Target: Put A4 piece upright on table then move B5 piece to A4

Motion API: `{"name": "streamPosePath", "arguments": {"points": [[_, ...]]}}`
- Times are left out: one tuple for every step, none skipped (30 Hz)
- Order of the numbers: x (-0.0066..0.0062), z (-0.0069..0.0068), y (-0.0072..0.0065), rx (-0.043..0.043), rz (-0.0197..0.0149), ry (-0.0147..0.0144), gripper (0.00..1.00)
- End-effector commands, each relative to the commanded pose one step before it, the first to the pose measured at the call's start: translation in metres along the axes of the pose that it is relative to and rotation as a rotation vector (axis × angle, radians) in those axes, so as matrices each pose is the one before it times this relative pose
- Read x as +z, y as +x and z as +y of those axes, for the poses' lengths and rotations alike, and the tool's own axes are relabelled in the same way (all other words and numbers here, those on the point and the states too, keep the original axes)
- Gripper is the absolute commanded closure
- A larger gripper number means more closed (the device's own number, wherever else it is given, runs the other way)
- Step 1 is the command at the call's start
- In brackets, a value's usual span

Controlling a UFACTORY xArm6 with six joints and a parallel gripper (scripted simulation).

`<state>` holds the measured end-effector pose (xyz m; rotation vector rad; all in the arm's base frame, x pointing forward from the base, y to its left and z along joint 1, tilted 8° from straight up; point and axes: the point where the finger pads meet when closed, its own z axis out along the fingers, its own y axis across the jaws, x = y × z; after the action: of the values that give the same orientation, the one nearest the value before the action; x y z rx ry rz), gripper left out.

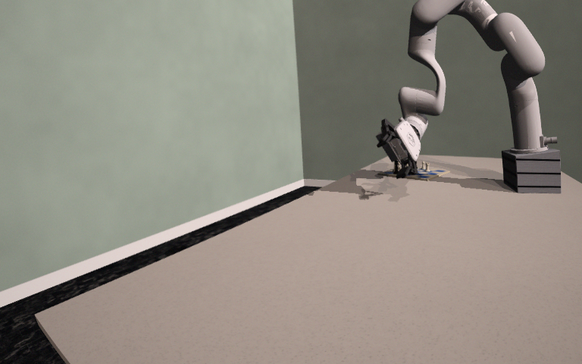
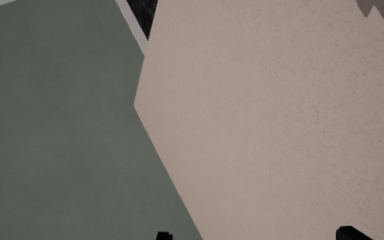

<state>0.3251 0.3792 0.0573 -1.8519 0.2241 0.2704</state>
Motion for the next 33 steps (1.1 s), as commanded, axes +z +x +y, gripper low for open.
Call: {"name": "streamPosePath", "arguments": {"points": [[-0.00042, -0.00205, 0.00019, -0.00373, -0.00204, 0.00042, 0.0], [-0.00035, -0.0004, -0.00012, -0.00079, -0.00162, -0.00094, 0.0], [-0.00048, -0.00055, -0.00016, -0.00108, -0.0022, -0.00131, 0.0], [-0.00063, -0.0007, -0.00021, -0.00142, -0.00285, -0.00173, 0.0], [-0.00081, -0.00088, -0.00027, -0.00178, -0.00355, -0.00221, 0.0], [-0.001, -0.00105, -0.00032, -0.00219, -0.0043, -0.00276, 0.0], [-0.00122, -0.00123, -0.00038, -0.00262, -0.00508, -0.00338, 0.0], [-0.00145, -0.00141, -0.00045, -0.00309, -0.00588, -0.00409, 0.0], [-0.00172, -0.00159, -0.00051, -0.00358, -0.00668, -0.00488, 0.0], [-0.002, -0.00175, -0.00058, -0.00409, -0.00747, -0.00578, 0.0], [-0.00232, -0.0019, -0.00064, -0.00462, -0.00822, -0.00678, 0.0], [0.0, 0.0, 0.0, 0.0, 0.0, 0.0, 0.0], [0.0, 0.0, 0.0, 0.0, 0.0, 0.0, 0.0], [-0.00267, -0.00202, -0.00071, -0.00517, -0.00894, -0.0079, 0.0], [-0.00304, -0.00212, -0.00077, -0.00573, -0.00958, -0.00915, 0.0], [-0.00345, -0.00218, -0.00083, -0.00628, -0.01015, -0.01053, 0.0], [-0.0039, -0.00219, -0.00089, -0.00683, -0.01061, -0.01206, 0.0], [-0.00438, -0.00216, -0.00095, -0.00736, -0.01095, -0.01374, 0.0], [-0.0049, -0.00208, -0.001, -0.00785, -0.01116, -0.01558, 0.0], [-0.00545, -0.00194, -0.00105, -0.0083, -0.0112, -0.01758, 0.0], [-0.00604, -0.00172, -0.0011, -0.00869, -0.01107, -0.01974, 0.0], [0.0, 0.0, 0.0, 0.0, 0.0, 0.0, 0.0], [-0.00666, -0.00144, -0.00114, -0.009, -0.01074, -0.02206, 0.0], [0.0, 0.0, 0.0, 0.0, 0.0, 0.0, 0.0], [-0.00732, -0.00107, -0.00117, -0.00921, -0.0102, -0.02454, 0.0], [0.0, 0.0, 0.0, 0.0, 0.0, 0.0, 0.0], [-0.00801, -0.00063, -0.00119, -0.0093, -0.00944, -0.02716, 0.0], [-0.00872, -0.00009, -0.00121, -0.00926, -0.00845, -0.02991, 0.0], [0.0, 0.0, 0.0, 0.0, 0.0, 0.0, 0.0], [0.0, 0.0, 0.0, 0.0, 0.0, 0.0, 0.0], [-0.00946, 0.00054, -0.00122, -0.00905, -0.00721, -0.03278, 0.0], [0.0, 0.0, 0.0, 0.0, 0.0, 0.0, 0.0], [-0.01021, 0.00126, -0.00122, -0.00866, -0.00574, -0.03575, 0.0]]}}
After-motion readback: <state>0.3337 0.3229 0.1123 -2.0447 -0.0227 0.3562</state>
